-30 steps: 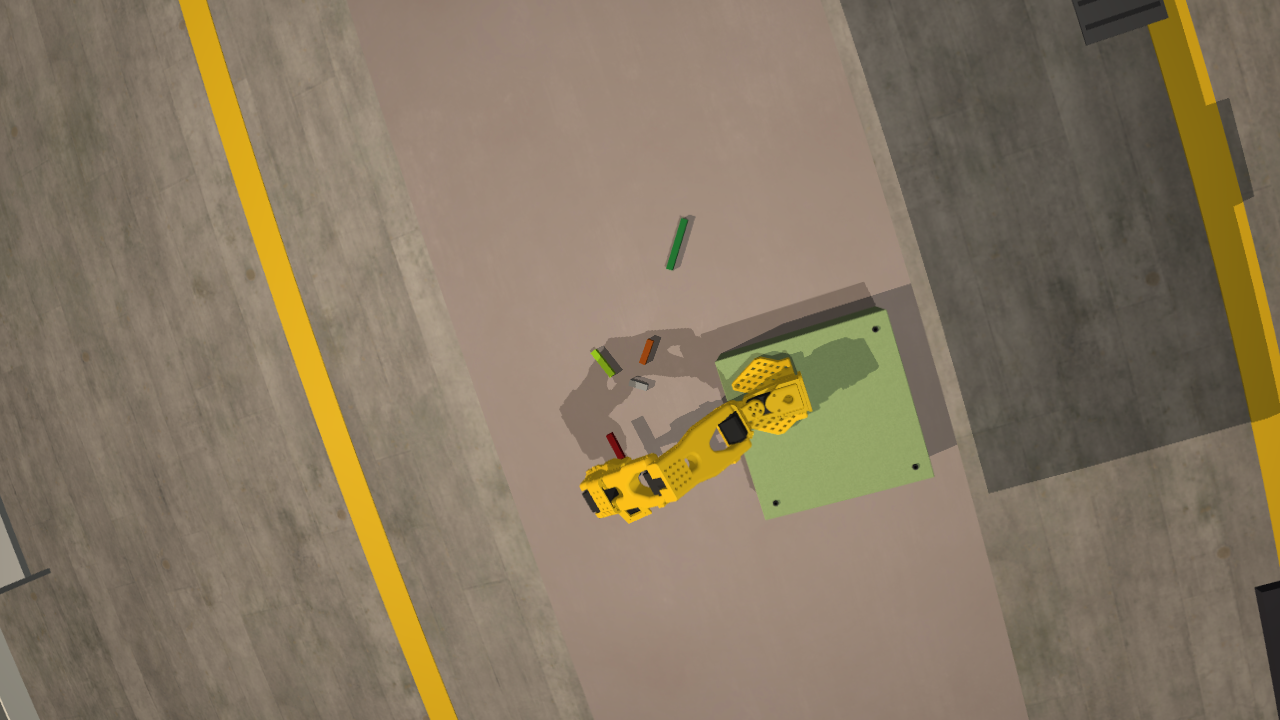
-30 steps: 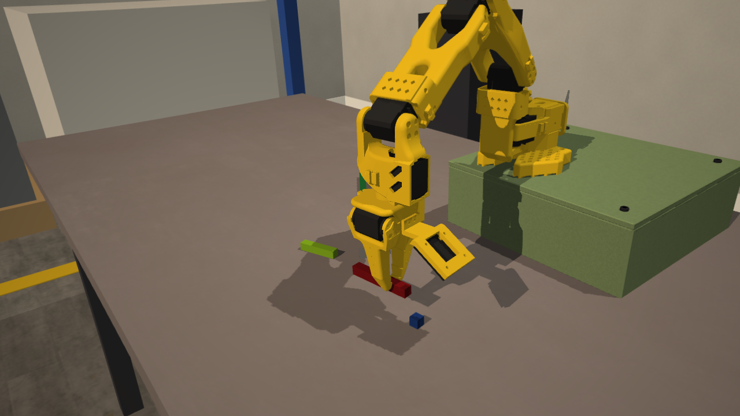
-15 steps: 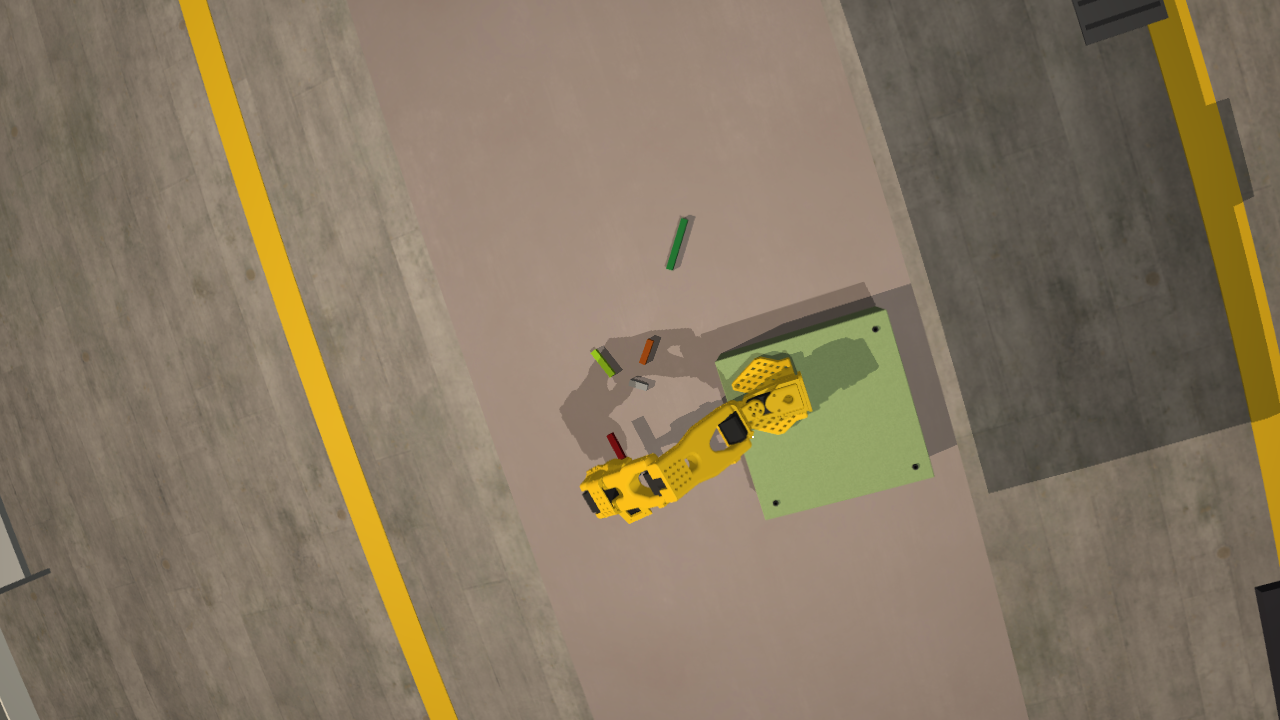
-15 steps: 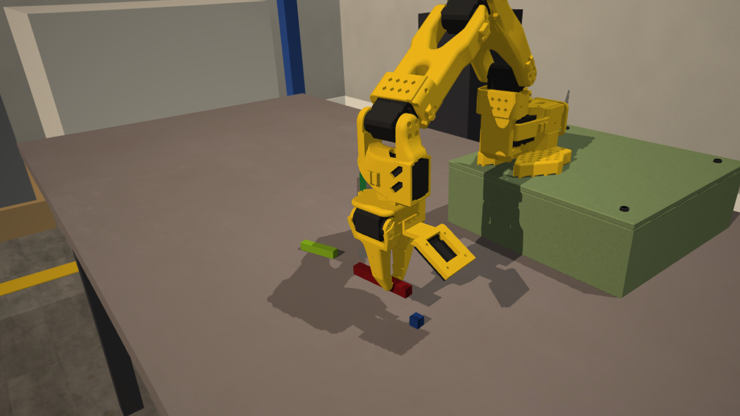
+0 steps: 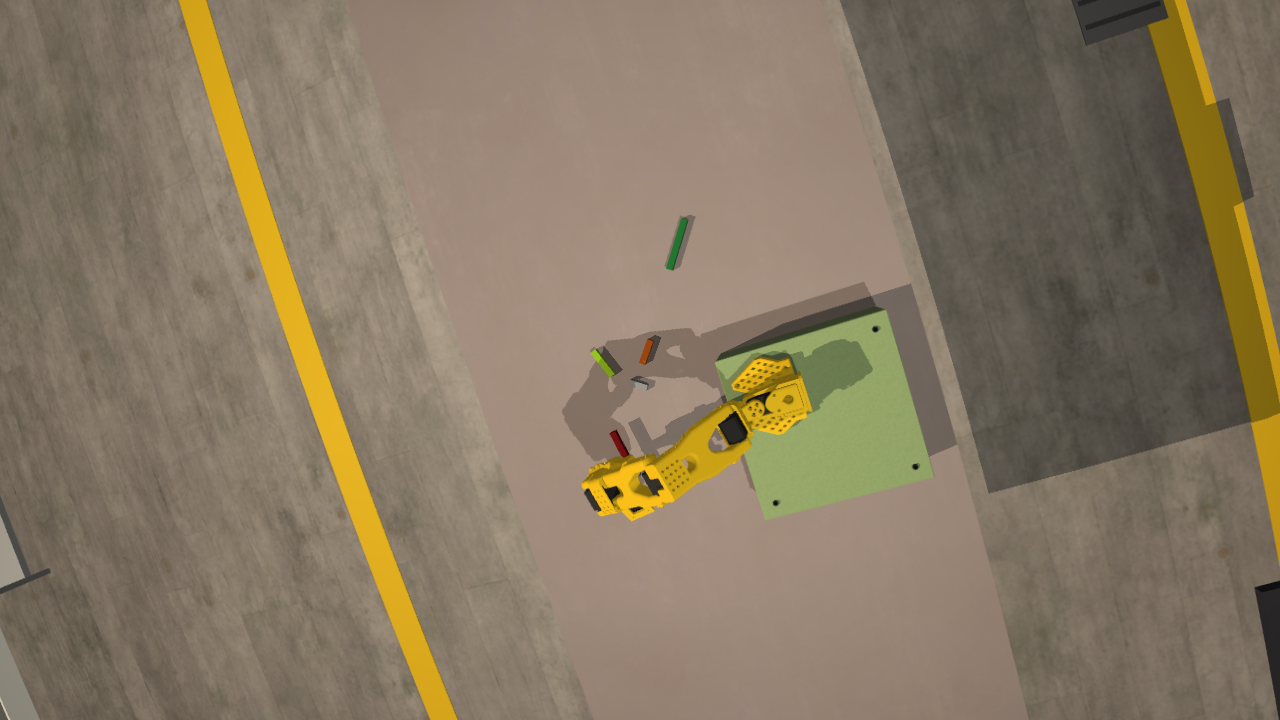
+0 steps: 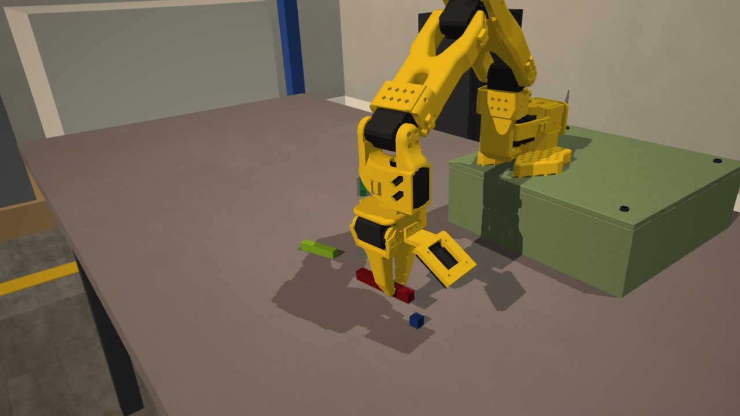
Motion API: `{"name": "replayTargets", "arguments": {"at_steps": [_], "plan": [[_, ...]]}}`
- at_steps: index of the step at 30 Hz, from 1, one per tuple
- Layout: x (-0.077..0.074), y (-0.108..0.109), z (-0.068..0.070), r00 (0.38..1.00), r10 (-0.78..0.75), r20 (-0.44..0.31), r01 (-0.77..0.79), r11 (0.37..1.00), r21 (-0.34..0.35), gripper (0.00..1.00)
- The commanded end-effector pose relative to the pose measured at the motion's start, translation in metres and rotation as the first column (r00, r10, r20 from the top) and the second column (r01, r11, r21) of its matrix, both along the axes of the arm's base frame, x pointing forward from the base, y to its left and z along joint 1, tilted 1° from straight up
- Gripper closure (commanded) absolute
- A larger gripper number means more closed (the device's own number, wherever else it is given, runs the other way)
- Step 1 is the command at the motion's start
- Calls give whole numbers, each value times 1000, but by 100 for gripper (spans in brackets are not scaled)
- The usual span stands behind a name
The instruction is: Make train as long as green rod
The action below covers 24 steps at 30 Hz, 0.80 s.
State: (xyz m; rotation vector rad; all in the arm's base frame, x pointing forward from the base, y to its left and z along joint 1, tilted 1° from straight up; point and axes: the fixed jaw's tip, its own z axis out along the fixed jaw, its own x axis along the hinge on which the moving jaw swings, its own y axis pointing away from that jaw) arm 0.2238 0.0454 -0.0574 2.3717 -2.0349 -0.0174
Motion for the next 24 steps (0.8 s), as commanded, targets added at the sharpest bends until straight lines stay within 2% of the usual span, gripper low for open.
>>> {"name": "replayTargets", "arguments": {"at_steps": [1,6,24], "plan": [[1,3,-6,1000,-1,6,1,1000,2,100],[1,3,-11,1000,-1,6,1,1000,2,100],[4,4,-14,1000,-1,29,1,1000,7,100]]}}
